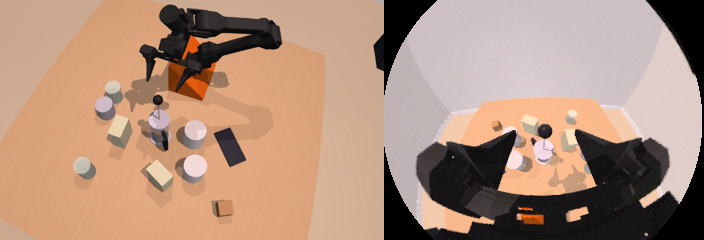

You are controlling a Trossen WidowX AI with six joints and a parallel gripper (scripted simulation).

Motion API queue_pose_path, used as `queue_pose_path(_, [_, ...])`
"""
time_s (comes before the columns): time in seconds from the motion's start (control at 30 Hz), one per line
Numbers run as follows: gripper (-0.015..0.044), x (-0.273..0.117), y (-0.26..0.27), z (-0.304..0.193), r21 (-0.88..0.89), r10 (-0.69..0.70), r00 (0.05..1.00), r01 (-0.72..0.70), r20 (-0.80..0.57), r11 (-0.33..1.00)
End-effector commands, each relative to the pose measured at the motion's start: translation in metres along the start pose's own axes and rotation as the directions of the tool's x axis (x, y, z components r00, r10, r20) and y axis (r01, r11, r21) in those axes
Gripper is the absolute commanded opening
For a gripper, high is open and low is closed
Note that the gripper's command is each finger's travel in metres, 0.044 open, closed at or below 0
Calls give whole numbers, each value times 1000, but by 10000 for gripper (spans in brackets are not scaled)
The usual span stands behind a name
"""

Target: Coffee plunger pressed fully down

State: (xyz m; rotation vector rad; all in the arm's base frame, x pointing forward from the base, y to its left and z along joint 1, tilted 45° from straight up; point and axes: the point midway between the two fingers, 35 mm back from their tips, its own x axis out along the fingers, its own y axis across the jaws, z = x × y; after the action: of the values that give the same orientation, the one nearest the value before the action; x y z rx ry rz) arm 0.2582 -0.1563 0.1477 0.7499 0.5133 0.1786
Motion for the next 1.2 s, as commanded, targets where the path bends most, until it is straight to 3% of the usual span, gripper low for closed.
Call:
queue_pose_path(0.0, [440,7,0,-16,7,-4,1000,4,0,1000])
queue_pose_path(1.0, [440,46,0,-16,6,-3,1000,3,2,1000])
queue_pose_path(1.17, [309,46,0,-16,6,-3,1000,3,2,1000])
